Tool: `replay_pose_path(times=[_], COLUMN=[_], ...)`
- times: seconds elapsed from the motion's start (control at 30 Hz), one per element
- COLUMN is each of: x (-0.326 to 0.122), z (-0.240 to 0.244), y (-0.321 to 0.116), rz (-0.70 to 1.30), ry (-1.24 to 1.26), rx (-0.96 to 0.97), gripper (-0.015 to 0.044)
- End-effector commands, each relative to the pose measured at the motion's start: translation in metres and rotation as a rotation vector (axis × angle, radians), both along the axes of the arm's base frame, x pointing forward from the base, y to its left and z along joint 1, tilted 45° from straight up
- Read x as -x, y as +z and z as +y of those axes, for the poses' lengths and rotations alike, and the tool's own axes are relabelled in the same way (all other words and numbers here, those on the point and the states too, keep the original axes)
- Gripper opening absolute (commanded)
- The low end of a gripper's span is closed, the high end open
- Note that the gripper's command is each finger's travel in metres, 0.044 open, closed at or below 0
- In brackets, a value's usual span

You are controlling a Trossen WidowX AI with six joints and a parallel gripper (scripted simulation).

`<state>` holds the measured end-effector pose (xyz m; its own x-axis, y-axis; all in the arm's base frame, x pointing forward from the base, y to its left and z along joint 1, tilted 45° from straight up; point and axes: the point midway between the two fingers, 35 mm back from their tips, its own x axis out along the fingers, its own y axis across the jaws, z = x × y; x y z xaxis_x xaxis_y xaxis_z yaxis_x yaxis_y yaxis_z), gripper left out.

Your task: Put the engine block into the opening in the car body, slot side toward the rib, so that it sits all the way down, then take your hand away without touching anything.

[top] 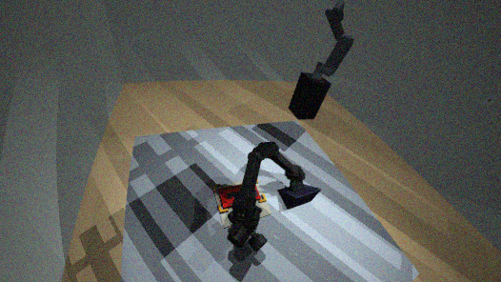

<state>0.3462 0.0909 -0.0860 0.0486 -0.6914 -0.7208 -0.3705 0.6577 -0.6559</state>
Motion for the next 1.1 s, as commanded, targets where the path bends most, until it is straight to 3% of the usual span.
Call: replay_pose_path(times=[0.0, 0.23, 0.47, 1.07], x=[0.001, 0.001, -0.001, -0.001], z=[-0.002, -0.002, 0.009, 0.051], y=[-0.002, -0.002, 0.007, 0.044], rz=[0.008, 0.008, 0.008, 0.009], ry=[0.005, 0.005, 0.005, 0.006], rx=[0.006, 0.006, 0.004, 0.000], gripper=[0.0230, 0.0183, 0.0000, 0.0000])
